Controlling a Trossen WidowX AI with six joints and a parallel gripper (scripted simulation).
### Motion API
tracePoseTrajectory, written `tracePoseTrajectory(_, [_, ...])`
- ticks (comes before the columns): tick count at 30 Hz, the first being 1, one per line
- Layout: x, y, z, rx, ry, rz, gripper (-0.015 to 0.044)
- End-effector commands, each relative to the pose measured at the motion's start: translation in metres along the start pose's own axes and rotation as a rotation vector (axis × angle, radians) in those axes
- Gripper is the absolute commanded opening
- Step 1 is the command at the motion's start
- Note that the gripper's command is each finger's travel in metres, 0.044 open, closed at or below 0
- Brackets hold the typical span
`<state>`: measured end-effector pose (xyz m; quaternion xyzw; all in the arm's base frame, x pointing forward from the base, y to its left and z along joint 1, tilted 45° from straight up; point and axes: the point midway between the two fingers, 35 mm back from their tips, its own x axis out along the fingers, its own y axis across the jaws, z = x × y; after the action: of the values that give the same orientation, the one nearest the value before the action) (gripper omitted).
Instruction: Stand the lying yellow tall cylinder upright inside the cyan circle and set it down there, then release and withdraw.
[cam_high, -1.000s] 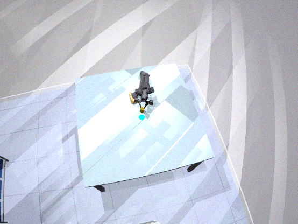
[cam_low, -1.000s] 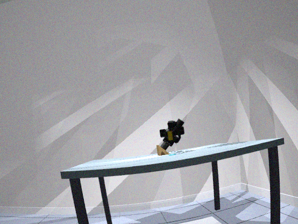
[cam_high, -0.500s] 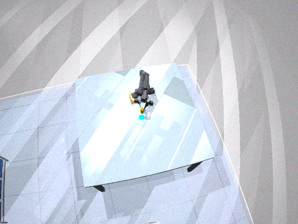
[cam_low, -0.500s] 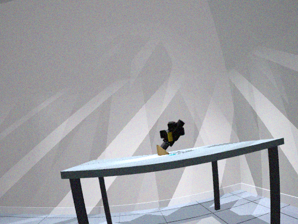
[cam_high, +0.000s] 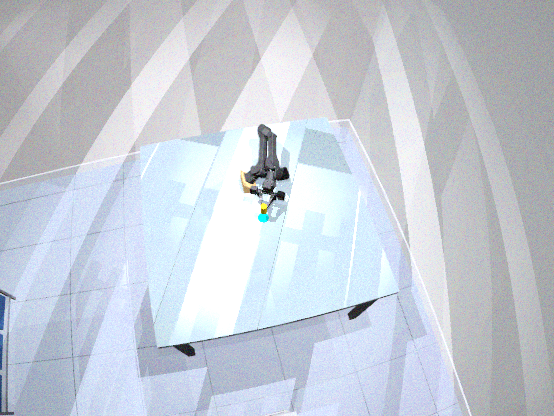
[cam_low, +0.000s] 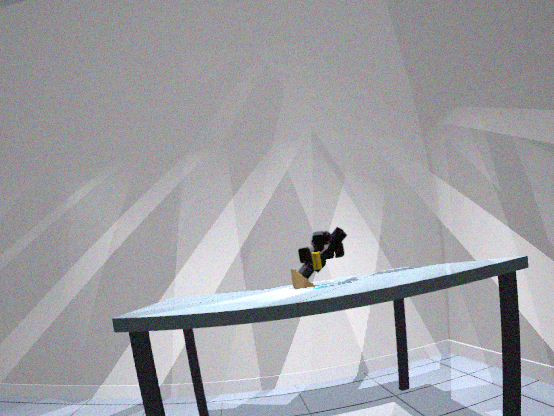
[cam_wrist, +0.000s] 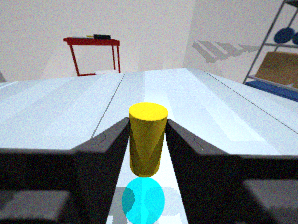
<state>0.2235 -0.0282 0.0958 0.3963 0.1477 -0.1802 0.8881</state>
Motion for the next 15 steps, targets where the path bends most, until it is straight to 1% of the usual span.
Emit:
tracePoseTrajectory(1, [0.002,-0.001,-0.007,0.006,0.003,-0.015,0.0105])
tracePoseTrajectory(15, [0.004,0.0,-0.03,-0.004,0.009,-0.044,0.0105])
